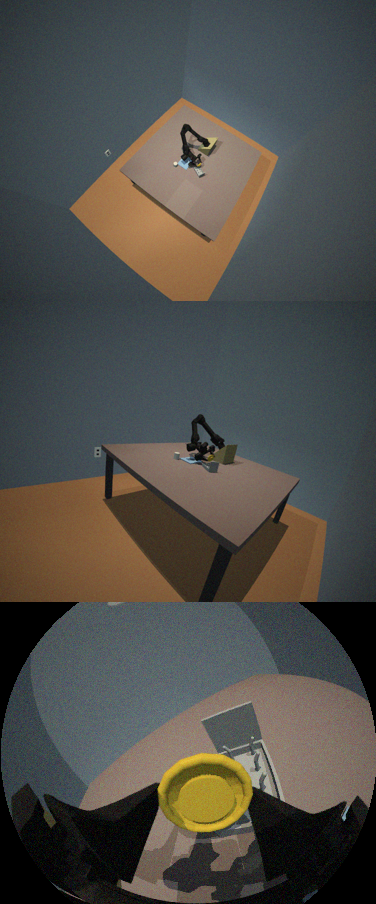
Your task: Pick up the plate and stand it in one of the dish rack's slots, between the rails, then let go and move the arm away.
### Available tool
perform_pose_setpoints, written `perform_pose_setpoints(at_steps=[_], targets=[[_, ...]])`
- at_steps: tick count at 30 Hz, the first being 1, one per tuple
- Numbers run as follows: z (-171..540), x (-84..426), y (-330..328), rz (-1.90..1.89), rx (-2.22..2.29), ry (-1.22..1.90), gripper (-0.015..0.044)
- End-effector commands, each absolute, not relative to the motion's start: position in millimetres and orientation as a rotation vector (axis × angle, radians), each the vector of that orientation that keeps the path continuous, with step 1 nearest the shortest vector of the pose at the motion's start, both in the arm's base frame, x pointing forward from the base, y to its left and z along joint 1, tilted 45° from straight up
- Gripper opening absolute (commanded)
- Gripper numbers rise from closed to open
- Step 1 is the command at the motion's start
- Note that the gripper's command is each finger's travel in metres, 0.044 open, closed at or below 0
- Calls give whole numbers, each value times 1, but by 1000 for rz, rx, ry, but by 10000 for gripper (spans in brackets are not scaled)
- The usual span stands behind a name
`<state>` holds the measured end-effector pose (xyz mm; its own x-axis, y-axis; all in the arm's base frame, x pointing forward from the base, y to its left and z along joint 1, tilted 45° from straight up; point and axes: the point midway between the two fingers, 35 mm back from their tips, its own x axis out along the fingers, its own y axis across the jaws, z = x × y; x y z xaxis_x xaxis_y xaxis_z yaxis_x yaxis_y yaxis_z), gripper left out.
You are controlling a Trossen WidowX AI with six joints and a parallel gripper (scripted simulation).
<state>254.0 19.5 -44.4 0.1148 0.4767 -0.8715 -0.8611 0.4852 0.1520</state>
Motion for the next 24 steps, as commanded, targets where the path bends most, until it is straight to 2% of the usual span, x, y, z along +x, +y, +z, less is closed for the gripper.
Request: perform_pose_setpoints(at_steps=[1, 16, 24], targets=[[-42, 253, 15, 1070, -509, 913, 0], [-31, 255, -3, 1097, -774, 493, 0], [-30, 255, -3, 1095, -788, 475, 0]])
